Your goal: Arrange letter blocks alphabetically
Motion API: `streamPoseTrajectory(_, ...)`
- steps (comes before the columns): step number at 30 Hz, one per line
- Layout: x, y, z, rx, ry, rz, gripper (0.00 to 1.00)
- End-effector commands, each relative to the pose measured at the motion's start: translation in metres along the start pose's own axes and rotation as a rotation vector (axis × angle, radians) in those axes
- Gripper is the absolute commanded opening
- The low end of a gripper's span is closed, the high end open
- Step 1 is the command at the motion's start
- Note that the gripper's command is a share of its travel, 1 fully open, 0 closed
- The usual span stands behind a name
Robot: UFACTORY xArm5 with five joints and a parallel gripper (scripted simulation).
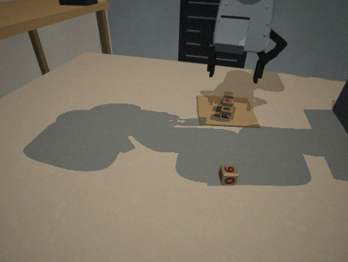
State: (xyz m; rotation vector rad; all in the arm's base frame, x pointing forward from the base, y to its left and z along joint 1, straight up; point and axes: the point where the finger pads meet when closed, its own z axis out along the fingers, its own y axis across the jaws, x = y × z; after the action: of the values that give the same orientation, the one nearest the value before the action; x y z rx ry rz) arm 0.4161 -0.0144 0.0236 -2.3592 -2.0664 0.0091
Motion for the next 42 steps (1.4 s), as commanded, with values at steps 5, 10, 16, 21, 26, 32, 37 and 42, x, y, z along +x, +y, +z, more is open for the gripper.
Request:
streamPoseTrajectory(5,0.0,0.001,-0.001,-0.004,0.0,0.0,1.0)
streamPoseTrajectory(10,0.0,0.001,-0.003,-0.004,0.0,0.0,1.0)
streamPoseTrajectory(16,0.0,0.001,-0.019,-0.004,0.0,0.0,1.0)
streamPoseTrajectory(21,0.0,0.001,-0.043,-0.004,0.0,0.0,1.0)
streamPoseTrajectory(26,0.0,0.001,-0.058,-0.004,0.0,0.0,1.0)
streamPoseTrajectory(32,0.0,0.001,-0.079,-0.004,0.0,0.0,1.0)
streamPoseTrajectory(37,0.0,0.001,-0.084,-0.004,0.0,0.0,1.0)
streamPoseTrajectory(42,0.0,0.001,-0.084,-0.004,0.0,0.0,1.0)
